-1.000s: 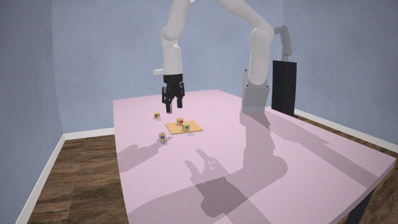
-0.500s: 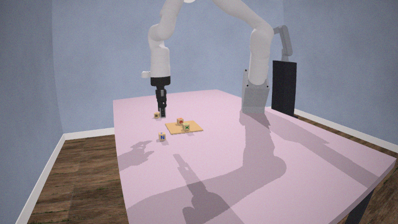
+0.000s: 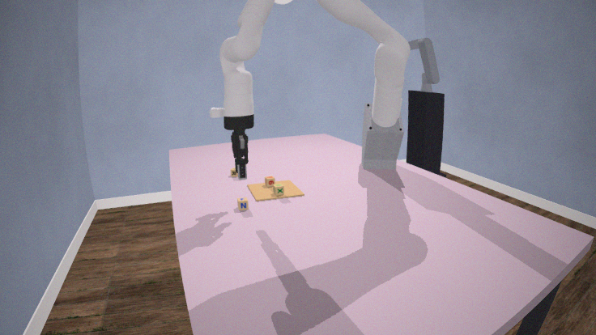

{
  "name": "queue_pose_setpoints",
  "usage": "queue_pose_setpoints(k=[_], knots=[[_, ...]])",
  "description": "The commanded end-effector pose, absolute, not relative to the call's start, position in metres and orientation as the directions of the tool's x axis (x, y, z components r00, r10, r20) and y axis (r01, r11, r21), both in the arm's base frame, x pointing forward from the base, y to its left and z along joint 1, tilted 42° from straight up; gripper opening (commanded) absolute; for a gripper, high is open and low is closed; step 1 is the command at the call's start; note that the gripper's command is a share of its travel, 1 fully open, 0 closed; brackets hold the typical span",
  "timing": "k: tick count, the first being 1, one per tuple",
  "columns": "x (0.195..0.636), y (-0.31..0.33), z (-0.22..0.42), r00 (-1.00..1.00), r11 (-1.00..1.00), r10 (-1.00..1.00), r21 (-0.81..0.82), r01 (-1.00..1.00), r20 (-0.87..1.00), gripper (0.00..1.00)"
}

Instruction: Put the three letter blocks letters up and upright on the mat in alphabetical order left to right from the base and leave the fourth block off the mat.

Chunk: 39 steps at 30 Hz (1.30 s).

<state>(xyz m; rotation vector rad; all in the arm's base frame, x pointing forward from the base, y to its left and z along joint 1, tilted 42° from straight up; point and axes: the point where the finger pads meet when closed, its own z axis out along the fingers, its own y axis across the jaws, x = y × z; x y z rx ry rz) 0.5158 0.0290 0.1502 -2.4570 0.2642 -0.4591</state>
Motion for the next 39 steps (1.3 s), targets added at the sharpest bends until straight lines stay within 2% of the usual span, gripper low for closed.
queue_pose_setpoints(k=[1, 39], knots=[[0.5160, 0.0285, 0.1506, 0.919, -0.789, -0.294, -0.609, -0.079, 0.262, 0.62], [0.5176, 0.0306, 0.1477, 0.921, -0.789, -0.291, -0.609, -0.076, 0.261, 0.62]])
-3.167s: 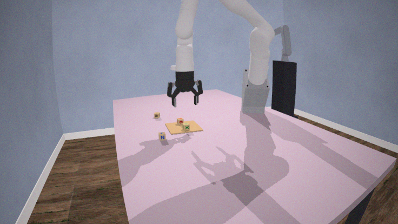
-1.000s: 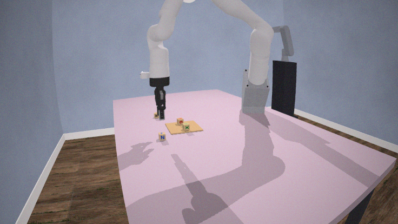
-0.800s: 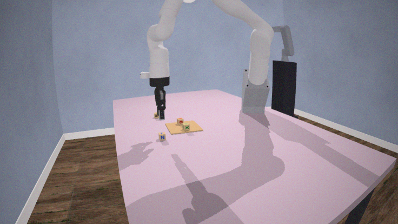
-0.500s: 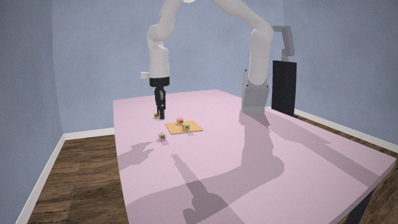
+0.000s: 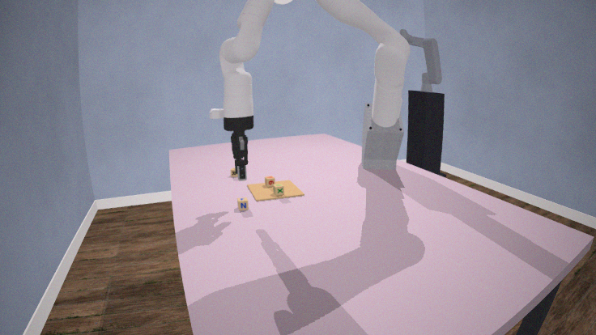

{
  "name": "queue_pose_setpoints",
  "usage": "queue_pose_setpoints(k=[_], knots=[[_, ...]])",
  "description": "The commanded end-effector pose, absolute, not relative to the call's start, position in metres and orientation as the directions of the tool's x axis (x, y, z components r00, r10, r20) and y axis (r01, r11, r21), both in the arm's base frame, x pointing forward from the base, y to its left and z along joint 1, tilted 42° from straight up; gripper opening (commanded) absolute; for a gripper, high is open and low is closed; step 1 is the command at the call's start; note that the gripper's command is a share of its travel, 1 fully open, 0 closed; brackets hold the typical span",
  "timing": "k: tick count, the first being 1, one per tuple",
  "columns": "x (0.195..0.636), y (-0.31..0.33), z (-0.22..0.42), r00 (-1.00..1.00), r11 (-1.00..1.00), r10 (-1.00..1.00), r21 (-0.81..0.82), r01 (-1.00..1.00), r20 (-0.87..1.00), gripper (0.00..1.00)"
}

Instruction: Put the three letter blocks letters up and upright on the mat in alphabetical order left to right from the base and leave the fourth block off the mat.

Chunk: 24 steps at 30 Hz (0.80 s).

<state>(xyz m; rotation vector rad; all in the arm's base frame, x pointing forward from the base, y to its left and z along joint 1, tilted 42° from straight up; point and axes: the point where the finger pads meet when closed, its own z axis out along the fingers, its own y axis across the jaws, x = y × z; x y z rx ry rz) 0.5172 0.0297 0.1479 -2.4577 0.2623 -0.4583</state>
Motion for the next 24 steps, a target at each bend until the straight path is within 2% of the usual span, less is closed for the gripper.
queue_pose_setpoints(k=[1, 24], knots=[[0.518, 0.031, 0.148, 0.921, -0.789, -0.291, -0.609, -0.076, 0.261, 0.62], [0.529, 0.046, 0.126, 0.921, -0.789, -0.290, -0.609, -0.076, 0.261, 0.62]])
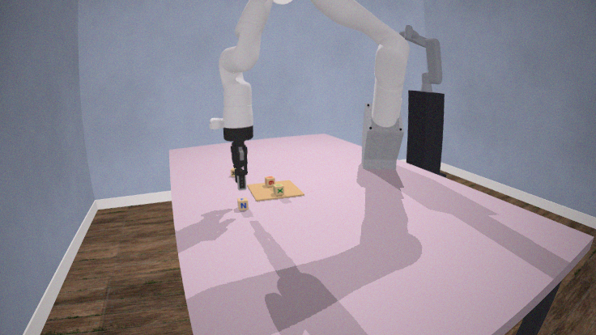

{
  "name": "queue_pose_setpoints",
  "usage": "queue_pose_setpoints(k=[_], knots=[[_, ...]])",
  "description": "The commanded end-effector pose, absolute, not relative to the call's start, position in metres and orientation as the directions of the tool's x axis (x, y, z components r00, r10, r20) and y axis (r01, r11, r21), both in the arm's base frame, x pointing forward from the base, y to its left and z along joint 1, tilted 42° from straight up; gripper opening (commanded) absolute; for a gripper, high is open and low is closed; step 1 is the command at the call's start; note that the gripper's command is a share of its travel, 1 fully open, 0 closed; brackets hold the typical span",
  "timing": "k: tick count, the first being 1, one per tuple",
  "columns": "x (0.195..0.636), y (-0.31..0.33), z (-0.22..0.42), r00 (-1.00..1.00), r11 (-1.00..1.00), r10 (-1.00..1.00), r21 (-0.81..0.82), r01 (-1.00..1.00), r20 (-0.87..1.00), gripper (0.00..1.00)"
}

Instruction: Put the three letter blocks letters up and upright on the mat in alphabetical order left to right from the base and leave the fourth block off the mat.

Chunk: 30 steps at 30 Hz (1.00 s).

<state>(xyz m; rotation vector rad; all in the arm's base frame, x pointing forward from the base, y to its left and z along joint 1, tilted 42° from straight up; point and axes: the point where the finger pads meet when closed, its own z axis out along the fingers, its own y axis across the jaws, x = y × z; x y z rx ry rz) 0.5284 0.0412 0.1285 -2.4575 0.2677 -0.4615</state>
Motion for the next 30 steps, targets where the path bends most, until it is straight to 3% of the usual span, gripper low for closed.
queue_pose_setpoints(k=[1, 30], knots=[[0.529, 0.047, 0.125, 0.921, -0.789, -0.290, -0.609, -0.076, 0.261, 0.62], [0.536, 0.057, 0.112, 0.921, -0.789, -0.290, -0.609, -0.076, 0.261, 0.62]])
